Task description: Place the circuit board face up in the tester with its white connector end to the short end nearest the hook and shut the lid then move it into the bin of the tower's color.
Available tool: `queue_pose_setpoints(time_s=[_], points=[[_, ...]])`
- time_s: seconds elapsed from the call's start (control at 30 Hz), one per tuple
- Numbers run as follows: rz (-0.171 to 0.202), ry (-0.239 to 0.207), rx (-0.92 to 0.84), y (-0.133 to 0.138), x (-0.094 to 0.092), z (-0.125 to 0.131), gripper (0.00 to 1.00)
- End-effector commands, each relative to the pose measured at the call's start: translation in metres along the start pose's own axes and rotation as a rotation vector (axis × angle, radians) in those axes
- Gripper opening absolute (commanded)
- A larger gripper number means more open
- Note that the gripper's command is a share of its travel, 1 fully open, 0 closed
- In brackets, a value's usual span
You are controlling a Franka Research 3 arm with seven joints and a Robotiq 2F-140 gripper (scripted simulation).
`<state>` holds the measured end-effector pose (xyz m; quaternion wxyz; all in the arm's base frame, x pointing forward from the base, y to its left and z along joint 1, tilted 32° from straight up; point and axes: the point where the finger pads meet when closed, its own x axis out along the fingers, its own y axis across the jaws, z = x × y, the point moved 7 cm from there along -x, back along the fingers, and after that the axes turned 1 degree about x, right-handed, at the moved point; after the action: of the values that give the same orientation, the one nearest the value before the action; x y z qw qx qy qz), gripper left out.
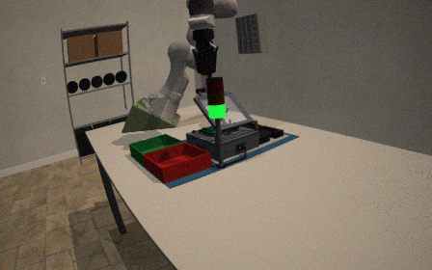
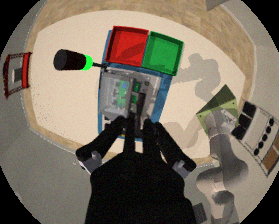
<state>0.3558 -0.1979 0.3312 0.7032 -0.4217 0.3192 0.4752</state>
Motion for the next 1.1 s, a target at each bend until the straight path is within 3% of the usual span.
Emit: queue_pose_setpoints(time_s=[0.0,0.2,0.67,1.07], points=[[-0.003,-0.001,-0.001,-0.001,-0.001,0.001,0.00],[-0.003,-0.001,-0.001,-0.006,-0.006,0.001,0.00],[-0.003,-0.001,-0.001,-0.038,-0.038,0.001,0.00],[-0.003,-0.001,-0.001,-0.048,-0.045,0.002,0.00]])
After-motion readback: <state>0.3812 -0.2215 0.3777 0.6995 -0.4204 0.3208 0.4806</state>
